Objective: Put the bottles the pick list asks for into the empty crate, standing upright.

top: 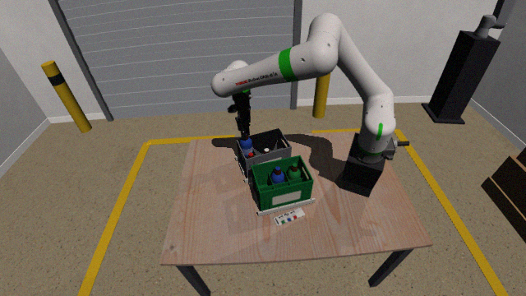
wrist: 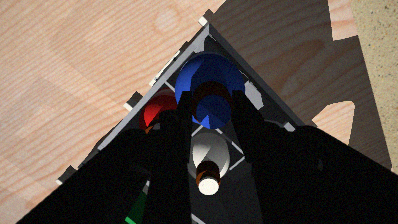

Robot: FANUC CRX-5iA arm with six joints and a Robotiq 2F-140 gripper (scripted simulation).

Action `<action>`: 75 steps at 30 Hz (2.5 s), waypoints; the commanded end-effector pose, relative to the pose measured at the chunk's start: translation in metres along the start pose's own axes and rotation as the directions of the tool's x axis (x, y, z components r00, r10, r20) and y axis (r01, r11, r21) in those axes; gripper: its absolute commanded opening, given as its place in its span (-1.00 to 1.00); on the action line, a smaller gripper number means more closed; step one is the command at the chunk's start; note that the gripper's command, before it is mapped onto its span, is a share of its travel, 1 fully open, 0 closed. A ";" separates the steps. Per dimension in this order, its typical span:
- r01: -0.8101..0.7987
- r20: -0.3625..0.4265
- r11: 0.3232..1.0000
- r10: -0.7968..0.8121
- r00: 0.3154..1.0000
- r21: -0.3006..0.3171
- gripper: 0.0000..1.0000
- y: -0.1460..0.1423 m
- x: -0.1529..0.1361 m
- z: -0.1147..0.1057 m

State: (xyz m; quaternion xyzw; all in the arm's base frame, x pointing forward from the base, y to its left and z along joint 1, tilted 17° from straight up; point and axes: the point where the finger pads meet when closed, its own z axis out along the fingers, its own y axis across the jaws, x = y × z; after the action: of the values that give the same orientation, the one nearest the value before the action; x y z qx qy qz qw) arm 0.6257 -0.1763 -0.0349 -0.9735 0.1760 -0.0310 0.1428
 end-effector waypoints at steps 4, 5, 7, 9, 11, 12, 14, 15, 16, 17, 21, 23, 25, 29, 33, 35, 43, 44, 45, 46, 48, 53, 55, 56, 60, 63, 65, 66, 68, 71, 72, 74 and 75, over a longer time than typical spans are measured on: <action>0.000 -0.002 1.000 0.000 1.000 0.000 -0.80 0.000 0.001 -0.010; 0.000 -0.002 1.000 0.000 1.000 0.000 -0.80 0.000 0.001 -0.012; 0.000 -0.002 1.000 0.000 1.000 0.000 -0.80 0.000 0.001 -0.015; 0.000 -0.002 1.000 0.000 1.000 0.000 -0.80 0.000 0.001 -0.019; 0.000 -0.002 1.000 0.000 1.000 0.000 -0.80 0.000 0.001 -0.019; 0.000 -0.002 1.000 0.000 1.000 0.000 -0.80 0.000 0.001 -0.020; 0.000 -0.002 1.000 0.000 1.000 0.000 -0.80 0.000 0.001 -0.024; 0.000 -0.002 1.000 0.000 1.000 -0.001 -0.80 0.000 0.001 -0.025; 0.000 -0.002 1.000 0.000 1.000 -0.001 -0.80 0.000 0.001 -0.027; 0.000 -0.002 1.000 0.000 1.000 -0.001 -0.80 0.000 0.001 -0.029; 0.000 -0.002 1.000 0.000 1.000 -0.001 -0.80 0.000 0.001 -0.035; 0.000 -0.002 1.000 0.000 1.000 -0.001 -0.80 0.000 0.001 -0.039; 0.000 -0.002 1.000 0.000 1.000 -0.001 -0.80 0.000 0.001 -0.042; 0.000 -0.002 1.000 0.000 1.000 -0.001 -0.80 0.000 0.001 -0.045; 0.000 -0.002 1.000 0.000 1.000 -0.001 -0.80 0.000 0.001 -0.052; 0.000 -0.002 1.000 0.000 1.000 -0.001 -0.80 0.000 0.001 -0.055; 0.000 -0.002 1.000 0.000 1.000 -0.001 -0.80 0.000 0.001 -0.069; 0.000 -0.002 1.000 0.000 1.000 -0.001 -0.80 0.000 0.001 -0.069; 0.000 -0.002 1.000 0.000 1.000 -0.001 -0.80 0.000 0.001 -0.069; 0.000 -0.002 1.000 0.000 1.000 -0.001 -0.80 0.000 0.001 -0.070; 0.000 -0.002 1.000 0.000 1.000 -0.001 -0.80 0.000 0.001 -0.074; 0.000 -0.002 1.000 0.000 1.000 -0.001 -0.80 0.000 0.001 -0.082; 0.000 -0.002 1.000 0.000 1.000 -0.001 -0.80 0.000 0.001 -0.085; 0.000 -0.002 1.000 0.000 1.000 -0.001 -0.80 0.000 0.001 -0.087; 0.000 -0.002 1.000 0.000 1.000 -0.001 -0.80 0.000 0.001 -0.094; 0.000 -0.002 1.000 0.000 1.000 -0.001 -0.80 0.000 0.001 -0.095; 0.000 -0.002 1.000 0.000 1.000 -0.001 -0.80 0.000 0.001 -0.099; 0.000 -0.002 1.000 0.000 1.000 -0.001 -0.80 0.000 0.001 -0.100; 0.000 -0.002 1.000 0.000 1.000 -0.001 -0.80 0.000 0.001 -0.103; 0.000 -0.003 1.000 0.000 1.000 -0.001 -0.80 0.000 0.001 -0.103; 0.000 -0.002 1.000 0.000 1.000 -0.001 -0.80 0.000 0.001 -0.103; 0.000 -0.002 1.000 0.000 1.000 -0.001 -0.80 0.000 0.001 -0.103; 0.000 -0.002 1.000 0.000 1.000 -0.001 -0.80 -0.001 -0.001 -0.103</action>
State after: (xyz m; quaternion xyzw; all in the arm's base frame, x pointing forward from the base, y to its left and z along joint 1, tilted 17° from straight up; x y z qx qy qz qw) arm 0.6145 -0.2033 0.0620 -0.9735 0.1760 -0.0309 0.1429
